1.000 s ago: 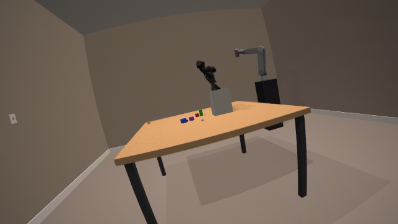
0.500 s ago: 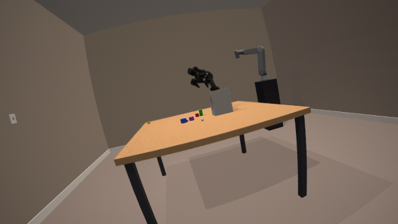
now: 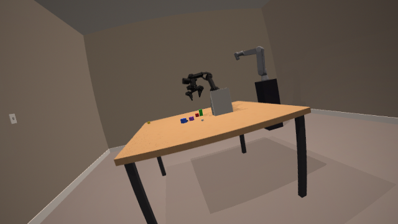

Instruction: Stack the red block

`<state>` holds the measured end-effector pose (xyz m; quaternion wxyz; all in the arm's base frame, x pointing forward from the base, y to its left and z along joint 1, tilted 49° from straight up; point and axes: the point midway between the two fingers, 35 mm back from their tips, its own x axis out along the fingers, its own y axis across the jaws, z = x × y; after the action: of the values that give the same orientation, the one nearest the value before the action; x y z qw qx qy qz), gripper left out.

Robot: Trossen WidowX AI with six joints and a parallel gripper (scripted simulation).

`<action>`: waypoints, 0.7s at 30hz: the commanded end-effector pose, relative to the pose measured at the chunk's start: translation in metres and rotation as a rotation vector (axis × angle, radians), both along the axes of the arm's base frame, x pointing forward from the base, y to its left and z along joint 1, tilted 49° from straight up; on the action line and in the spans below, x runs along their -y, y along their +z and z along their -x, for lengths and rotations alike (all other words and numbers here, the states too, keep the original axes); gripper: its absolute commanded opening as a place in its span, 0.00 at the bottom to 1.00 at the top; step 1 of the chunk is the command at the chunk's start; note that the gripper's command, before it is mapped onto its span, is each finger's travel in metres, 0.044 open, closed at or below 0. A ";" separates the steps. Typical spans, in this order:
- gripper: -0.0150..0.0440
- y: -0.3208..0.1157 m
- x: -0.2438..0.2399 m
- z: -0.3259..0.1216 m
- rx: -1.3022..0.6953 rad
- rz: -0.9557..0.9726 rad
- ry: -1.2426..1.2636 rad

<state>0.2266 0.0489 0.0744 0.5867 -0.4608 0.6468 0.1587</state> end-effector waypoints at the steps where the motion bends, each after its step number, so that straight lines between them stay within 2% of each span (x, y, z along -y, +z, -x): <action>1: 1.00 0.003 0.036 -0.015 0.154 0.077 -0.275; 13: 1.00 0.021 0.131 -0.024 0.614 0.280 -0.916; 21: 1.00 0.022 0.135 -0.022 0.641 0.292 -0.947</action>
<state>0.2494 -0.0840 0.0967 0.6895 -0.2286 0.5938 -0.3460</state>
